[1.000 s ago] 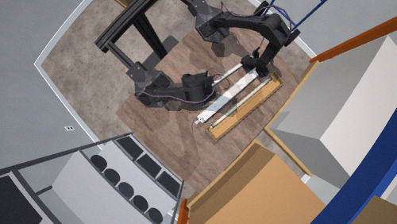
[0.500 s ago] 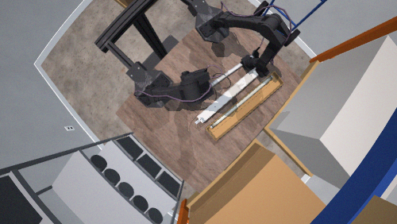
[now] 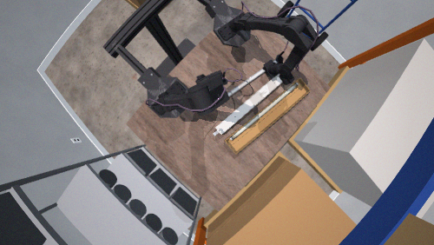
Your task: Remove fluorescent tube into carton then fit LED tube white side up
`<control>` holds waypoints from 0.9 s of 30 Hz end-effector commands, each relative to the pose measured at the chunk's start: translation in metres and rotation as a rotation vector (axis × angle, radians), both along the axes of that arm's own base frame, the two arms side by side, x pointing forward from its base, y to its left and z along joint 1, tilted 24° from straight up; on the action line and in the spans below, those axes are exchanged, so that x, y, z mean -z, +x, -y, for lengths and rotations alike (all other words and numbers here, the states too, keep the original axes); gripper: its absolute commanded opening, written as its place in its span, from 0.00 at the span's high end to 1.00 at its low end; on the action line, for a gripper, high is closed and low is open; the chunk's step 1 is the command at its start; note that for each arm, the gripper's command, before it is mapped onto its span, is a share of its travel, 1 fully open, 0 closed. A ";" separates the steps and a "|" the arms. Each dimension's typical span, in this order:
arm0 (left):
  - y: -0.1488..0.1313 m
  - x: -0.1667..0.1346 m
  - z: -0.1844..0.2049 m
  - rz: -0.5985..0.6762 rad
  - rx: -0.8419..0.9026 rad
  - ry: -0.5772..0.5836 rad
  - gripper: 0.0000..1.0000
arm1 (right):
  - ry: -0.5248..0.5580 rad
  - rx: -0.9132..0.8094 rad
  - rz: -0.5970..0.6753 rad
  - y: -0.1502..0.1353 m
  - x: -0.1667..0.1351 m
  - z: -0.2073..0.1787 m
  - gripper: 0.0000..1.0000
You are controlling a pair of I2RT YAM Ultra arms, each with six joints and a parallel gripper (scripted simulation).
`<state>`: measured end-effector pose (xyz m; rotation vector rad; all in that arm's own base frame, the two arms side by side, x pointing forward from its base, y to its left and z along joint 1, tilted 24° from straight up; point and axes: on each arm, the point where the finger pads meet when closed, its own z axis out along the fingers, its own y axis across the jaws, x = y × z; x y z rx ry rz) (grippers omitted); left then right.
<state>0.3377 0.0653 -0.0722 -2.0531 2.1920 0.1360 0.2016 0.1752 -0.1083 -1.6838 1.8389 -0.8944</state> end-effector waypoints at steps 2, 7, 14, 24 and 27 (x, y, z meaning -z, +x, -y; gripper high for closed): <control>-0.001 -0.005 0.000 0.013 0.006 0.004 0.89 | 0.010 0.013 0.013 0.002 -0.003 -0.003 0.51; -0.001 -0.005 0.000 0.013 0.006 0.004 0.89 | 0.044 0.015 -0.012 0.010 -0.003 -0.018 0.51; -0.001 -0.005 0.000 0.013 0.006 0.004 0.89 | -0.066 0.004 -0.236 -0.001 0.025 -0.018 0.51; -0.001 -0.005 0.000 0.013 0.006 0.004 0.89 | -0.061 0.034 -0.411 0.012 0.030 -0.041 0.51; -0.001 -0.005 0.000 0.013 0.006 0.004 0.89 | -0.062 0.030 -0.440 0.011 0.030 -0.045 0.51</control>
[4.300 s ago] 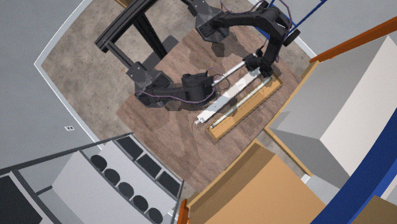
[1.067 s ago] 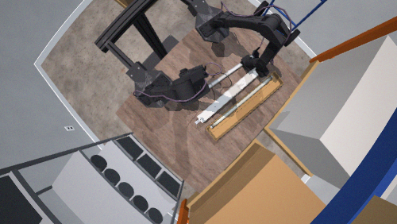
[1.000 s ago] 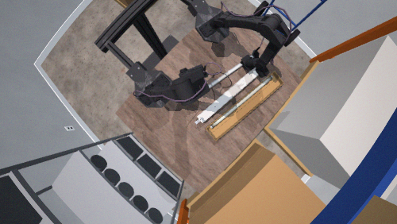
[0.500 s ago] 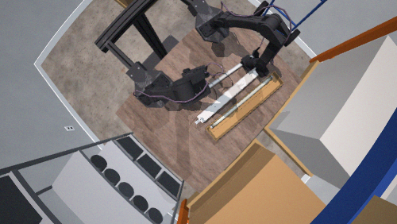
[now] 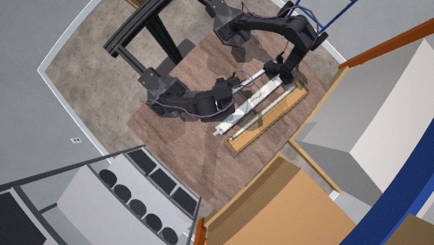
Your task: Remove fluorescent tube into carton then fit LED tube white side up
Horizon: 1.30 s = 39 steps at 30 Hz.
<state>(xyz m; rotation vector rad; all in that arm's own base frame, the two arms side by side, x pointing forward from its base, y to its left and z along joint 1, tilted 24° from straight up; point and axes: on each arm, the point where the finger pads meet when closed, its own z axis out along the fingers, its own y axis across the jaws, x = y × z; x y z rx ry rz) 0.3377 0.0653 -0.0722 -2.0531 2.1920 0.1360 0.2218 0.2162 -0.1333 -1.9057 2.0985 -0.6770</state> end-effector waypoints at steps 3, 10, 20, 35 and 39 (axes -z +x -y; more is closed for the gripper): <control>-0.001 -0.005 0.000 0.013 0.006 0.004 0.89 | -0.041 -0.009 -0.185 -0.009 0.004 -0.007 0.51; -0.001 -0.005 0.000 0.013 0.006 0.004 0.89 | 0.013 0.016 -0.353 0.004 -0.007 -0.029 0.51; -0.001 -0.005 0.000 0.013 0.006 0.004 0.89 | 0.099 0.046 -0.443 0.028 -0.033 -0.048 0.51; -0.001 -0.005 0.000 0.013 0.006 0.004 0.89 | 0.154 0.010 -0.414 0.039 -0.053 -0.072 0.51; -0.001 -0.005 0.000 0.013 0.006 0.004 0.89 | 0.111 0.024 -0.453 0.024 -0.015 -0.053 0.51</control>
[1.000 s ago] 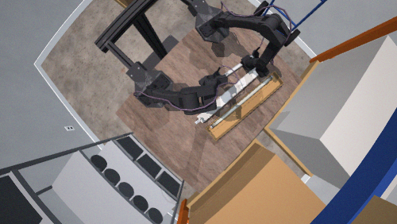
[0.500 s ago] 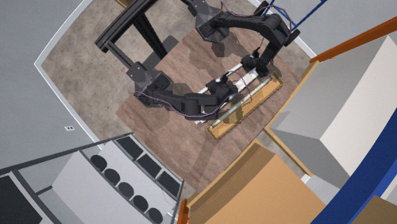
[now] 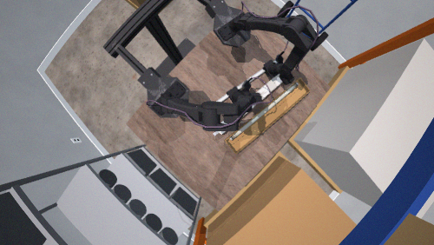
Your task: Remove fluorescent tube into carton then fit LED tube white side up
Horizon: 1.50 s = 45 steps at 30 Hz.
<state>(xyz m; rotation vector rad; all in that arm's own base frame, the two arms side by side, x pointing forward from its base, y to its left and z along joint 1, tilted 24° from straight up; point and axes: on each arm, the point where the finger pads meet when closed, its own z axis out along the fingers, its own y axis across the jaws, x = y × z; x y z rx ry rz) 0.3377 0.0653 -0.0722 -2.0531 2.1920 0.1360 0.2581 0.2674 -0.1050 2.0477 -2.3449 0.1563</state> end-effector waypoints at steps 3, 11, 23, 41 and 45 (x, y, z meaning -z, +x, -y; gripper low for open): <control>-0.001 -0.005 0.000 0.013 0.006 0.004 0.89 | 0.014 -0.006 -0.017 -0.003 0.021 0.003 0.51; -0.001 -0.005 0.000 0.013 0.006 0.004 0.89 | 0.040 -0.021 0.005 0.002 0.022 -0.011 0.51; -0.001 -0.005 0.000 0.013 0.006 0.004 0.89 | 0.048 -0.014 0.010 0.009 0.029 -0.011 0.51; -0.006 -0.001 0.001 -0.008 0.006 0.001 0.89 | 0.077 -0.027 0.036 0.012 0.026 -0.023 0.89; -0.006 -0.001 0.001 -0.008 0.006 0.001 0.89 | 0.077 -0.027 0.036 0.012 0.026 -0.023 0.89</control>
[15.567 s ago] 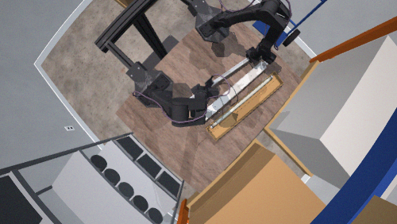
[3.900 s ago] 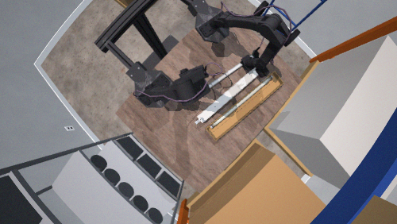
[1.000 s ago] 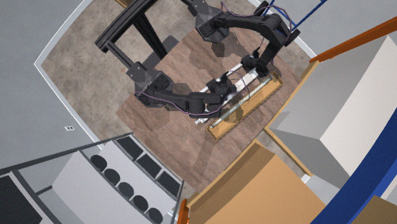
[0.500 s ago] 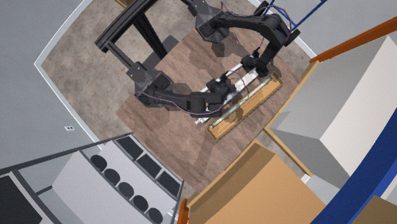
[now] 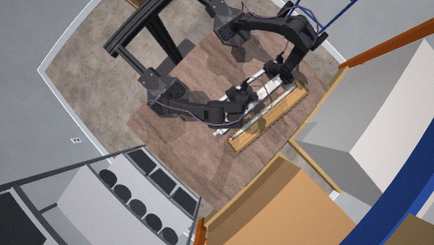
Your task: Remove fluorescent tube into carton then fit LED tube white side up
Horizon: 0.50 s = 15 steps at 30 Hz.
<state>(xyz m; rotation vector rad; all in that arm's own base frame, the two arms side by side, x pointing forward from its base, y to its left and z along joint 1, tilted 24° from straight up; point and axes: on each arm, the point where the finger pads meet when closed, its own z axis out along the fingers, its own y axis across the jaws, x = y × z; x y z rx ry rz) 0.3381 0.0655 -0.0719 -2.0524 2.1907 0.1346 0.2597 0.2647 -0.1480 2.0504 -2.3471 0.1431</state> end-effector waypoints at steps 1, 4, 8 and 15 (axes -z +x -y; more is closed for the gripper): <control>-0.001 -0.002 0.000 0.001 0.004 0.001 0.89 | 0.069 -0.027 0.040 0.010 -0.017 -0.026 0.89; -0.010 -0.006 0.001 -0.014 0.005 0.003 0.89 | 0.062 -0.022 0.033 0.008 -0.019 -0.025 0.89; -0.005 -0.009 0.003 -0.007 0.008 0.008 0.89 | 0.034 -0.011 0.008 -0.003 -0.016 -0.014 0.89; -0.004 -0.010 -0.003 -0.003 -0.005 0.011 0.89 | 0.037 -0.021 0.010 -0.003 -0.018 -0.016 0.89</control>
